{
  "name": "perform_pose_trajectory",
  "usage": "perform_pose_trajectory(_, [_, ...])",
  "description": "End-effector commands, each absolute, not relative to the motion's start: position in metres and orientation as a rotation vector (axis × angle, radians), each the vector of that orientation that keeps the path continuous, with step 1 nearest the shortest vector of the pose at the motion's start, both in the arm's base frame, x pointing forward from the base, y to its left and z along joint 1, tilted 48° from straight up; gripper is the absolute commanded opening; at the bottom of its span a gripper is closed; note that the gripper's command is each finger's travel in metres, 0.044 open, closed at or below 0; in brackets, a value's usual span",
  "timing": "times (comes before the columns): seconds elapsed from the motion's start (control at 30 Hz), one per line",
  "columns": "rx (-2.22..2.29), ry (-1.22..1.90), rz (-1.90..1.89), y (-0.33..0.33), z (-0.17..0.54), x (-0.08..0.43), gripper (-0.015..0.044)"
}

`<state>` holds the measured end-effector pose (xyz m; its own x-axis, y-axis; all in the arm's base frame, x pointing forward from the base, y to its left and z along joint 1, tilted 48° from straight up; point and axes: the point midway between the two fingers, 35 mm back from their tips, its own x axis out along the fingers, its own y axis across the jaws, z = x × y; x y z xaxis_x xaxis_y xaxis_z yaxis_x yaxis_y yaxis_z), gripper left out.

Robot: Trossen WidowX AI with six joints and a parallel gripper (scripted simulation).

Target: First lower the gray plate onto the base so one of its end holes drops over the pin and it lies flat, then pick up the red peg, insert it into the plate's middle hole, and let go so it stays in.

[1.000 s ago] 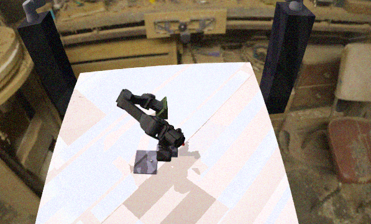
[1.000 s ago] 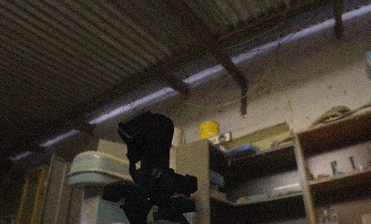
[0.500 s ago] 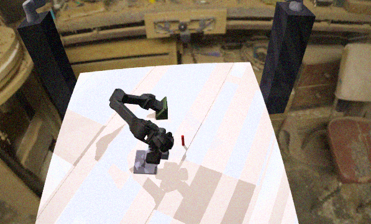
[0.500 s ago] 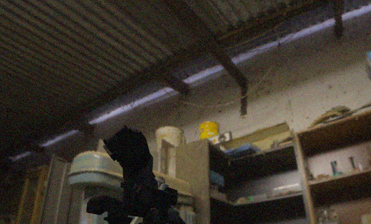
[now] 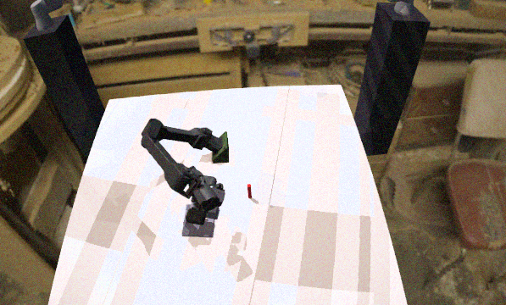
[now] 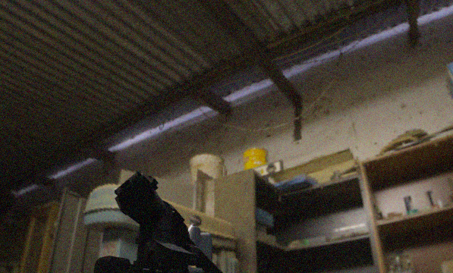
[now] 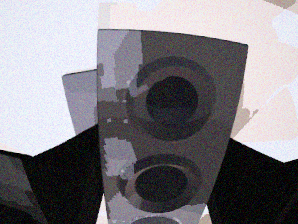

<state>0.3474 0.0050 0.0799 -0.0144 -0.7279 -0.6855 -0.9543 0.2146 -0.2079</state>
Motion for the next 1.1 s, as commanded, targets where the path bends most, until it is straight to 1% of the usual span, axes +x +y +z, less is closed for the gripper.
perform_pose_trajectory(0.0, [-1.560,1.791,0.394,-0.004,0.085,0.343,0.0000])
perform_pose_trajectory(0.33, [-1.528,1.800,0.342,-0.030,0.093,0.330,0.0000])
perform_pose_trajectory(1.07, [-1.528,1.800,0.341,-0.031,0.093,0.330,0.0000])
